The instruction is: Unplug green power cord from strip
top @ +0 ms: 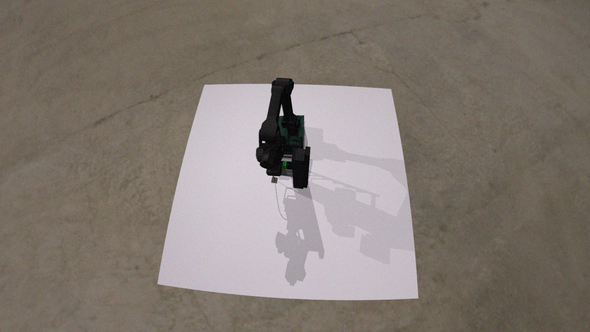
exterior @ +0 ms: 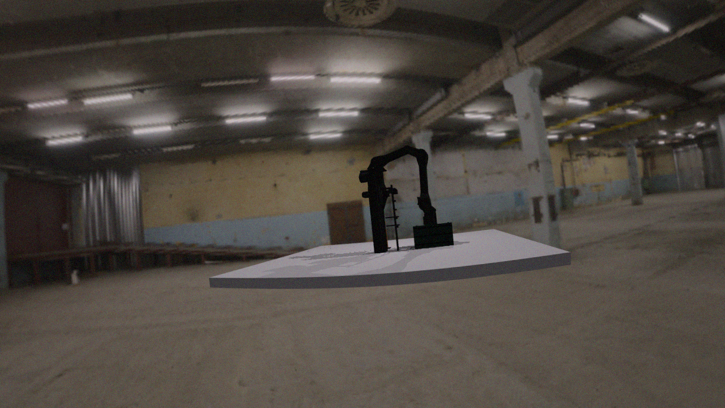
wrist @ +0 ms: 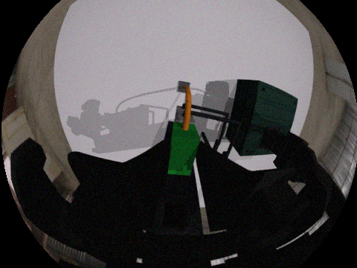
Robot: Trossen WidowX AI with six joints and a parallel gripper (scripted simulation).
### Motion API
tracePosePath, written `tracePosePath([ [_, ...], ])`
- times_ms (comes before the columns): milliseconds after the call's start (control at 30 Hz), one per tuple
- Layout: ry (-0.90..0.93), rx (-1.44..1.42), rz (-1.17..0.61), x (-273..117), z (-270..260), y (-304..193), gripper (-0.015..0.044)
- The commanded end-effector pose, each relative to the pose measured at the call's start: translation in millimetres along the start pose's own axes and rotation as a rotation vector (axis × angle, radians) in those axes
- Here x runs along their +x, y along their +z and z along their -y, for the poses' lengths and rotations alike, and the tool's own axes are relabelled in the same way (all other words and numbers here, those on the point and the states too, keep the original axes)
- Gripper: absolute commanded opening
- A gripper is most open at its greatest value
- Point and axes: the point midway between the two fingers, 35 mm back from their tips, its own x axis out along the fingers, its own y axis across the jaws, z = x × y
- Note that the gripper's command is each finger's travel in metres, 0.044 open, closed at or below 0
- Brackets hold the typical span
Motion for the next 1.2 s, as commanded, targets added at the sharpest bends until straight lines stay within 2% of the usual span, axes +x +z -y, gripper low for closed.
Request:
tracePosePath([
  [0, -0.001, 0.035, 0.072, -3, 1, 31, 0.0],
  [367, 0.0, 0.036, 0.072, -4, 4, 48, 0.0],
  [800, 0.0, 0.037, 0.071, -2, 5, 39, 0.0341],
  [933, 0.0, 0.037, 0.072, -7, 4, 57, 0.044],
  [1067, 0.0, 0.037, 0.075, -17, 6, 91, 0.044],
  [1167, 0.0, 0.037, 0.076, -19, 7, 98, 0.044],
])
